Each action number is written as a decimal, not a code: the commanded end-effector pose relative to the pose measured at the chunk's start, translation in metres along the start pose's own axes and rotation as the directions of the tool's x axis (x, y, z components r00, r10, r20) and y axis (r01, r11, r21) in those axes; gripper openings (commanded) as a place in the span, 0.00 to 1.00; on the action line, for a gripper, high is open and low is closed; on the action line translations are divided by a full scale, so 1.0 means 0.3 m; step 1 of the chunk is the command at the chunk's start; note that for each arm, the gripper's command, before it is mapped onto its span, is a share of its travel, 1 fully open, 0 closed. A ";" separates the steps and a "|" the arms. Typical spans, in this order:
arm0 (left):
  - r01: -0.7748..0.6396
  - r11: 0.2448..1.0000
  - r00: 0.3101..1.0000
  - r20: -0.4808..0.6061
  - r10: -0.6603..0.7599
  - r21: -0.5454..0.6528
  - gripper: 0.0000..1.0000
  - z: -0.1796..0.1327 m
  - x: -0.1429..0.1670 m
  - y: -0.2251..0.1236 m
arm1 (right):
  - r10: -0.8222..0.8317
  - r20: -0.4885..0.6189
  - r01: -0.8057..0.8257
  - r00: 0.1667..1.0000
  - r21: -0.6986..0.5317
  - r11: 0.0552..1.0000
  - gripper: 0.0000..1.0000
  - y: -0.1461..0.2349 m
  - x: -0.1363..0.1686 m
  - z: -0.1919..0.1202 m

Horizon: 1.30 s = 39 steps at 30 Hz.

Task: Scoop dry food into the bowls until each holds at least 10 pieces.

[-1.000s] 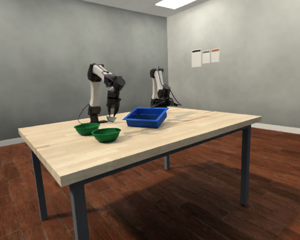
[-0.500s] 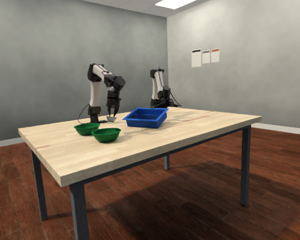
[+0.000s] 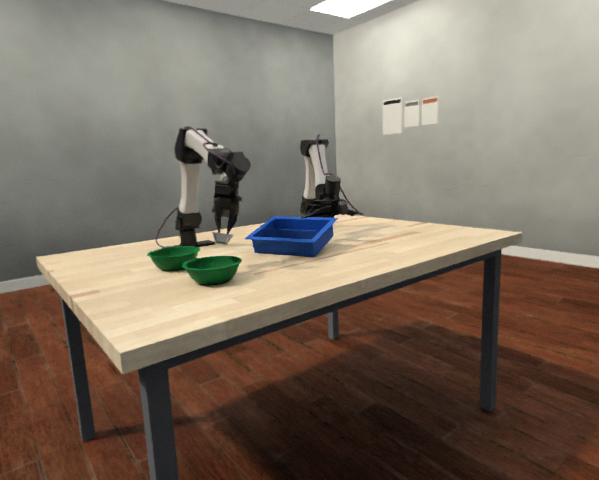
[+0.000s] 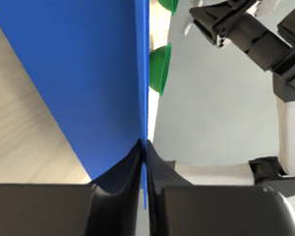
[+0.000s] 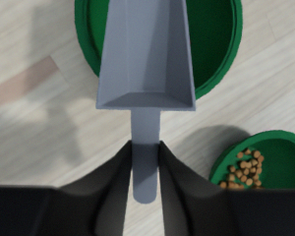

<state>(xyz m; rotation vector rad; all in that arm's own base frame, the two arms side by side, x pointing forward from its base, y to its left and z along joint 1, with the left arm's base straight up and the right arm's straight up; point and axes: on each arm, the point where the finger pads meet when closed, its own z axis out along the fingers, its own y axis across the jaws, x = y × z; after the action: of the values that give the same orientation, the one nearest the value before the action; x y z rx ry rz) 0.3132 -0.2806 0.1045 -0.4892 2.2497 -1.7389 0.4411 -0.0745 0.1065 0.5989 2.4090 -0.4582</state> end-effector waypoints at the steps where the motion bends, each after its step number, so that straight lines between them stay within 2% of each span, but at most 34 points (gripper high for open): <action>1: -0.019 0.999 1.000 0.020 0.019 0.032 0.00 -0.013 -0.013 -0.018 | 0.034 0.075 -0.034 0.997 -0.008 0.999 0.00 -0.019 -0.068 -0.057; 6: -0.050 0.997 0.998 0.029 0.048 0.063 0.00 -0.004 -0.029 -0.068 | 0.034 0.075 -0.034 0.997 -0.008 0.999 0.00 -0.019 -0.068 -0.057; 8: -0.006 1.000 1.000 0.017 0.006 0.025 0.00 -0.011 -0.014 0.007 | 0.035 0.078 -0.035 0.996 -0.009 0.999 0.00 -0.018 -0.070 -0.057; 10: -0.027 0.998 0.999 0.021 0.026 0.049 0.00 -0.007 -0.023 -0.026 | 0.035 0.078 -0.035 0.996 -0.009 0.999 0.00 -0.018 -0.070 -0.057; 23: -0.019 0.998 1.000 0.014 0.018 0.059 0.00 -0.009 -0.018 0.000 | 0.035 0.078 -0.035 0.996 -0.009 0.999 0.00 -0.018 -0.070 -0.057; 24: -0.045 0.996 0.999 0.031 0.042 0.083 0.00 -0.013 -0.026 -0.041 | 0.036 0.081 -0.036 0.996 -0.010 0.999 0.00 -0.018 -0.073 -0.056; 27: -0.009 0.998 1.000 0.015 0.008 0.055 0.00 -0.013 -0.015 0.020 | 0.036 0.081 -0.036 0.996 -0.010 0.999 0.00 -0.018 -0.073 -0.056; 29: -0.049 0.995 0.999 0.026 0.047 0.090 0.00 -0.011 -0.025 -0.042 | 0.036 0.081 -0.036 0.996 -0.010 0.999 0.00 -0.018 -0.073 -0.056; 30: -0.045 0.995 0.999 0.021 0.044 0.086 0.27 -0.011 -0.019 -0.034 | 0.036 0.081 -0.036 0.996 -0.010 0.999 0.00 -0.018 -0.073 -0.056; 39: -0.035 0.996 0.999 0.004 0.035 0.082 0.27 -0.004 -0.007 -0.024 | 0.036 0.081 -0.036 0.996 -0.010 0.999 0.00 -0.018 -0.073 -0.056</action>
<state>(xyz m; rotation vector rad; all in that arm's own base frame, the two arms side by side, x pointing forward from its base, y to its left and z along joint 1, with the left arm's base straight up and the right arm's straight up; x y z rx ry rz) 0.3133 -0.2760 0.0985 -0.4833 2.2041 -1.7731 0.4425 -0.0746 0.1071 0.5986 2.4031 -0.4561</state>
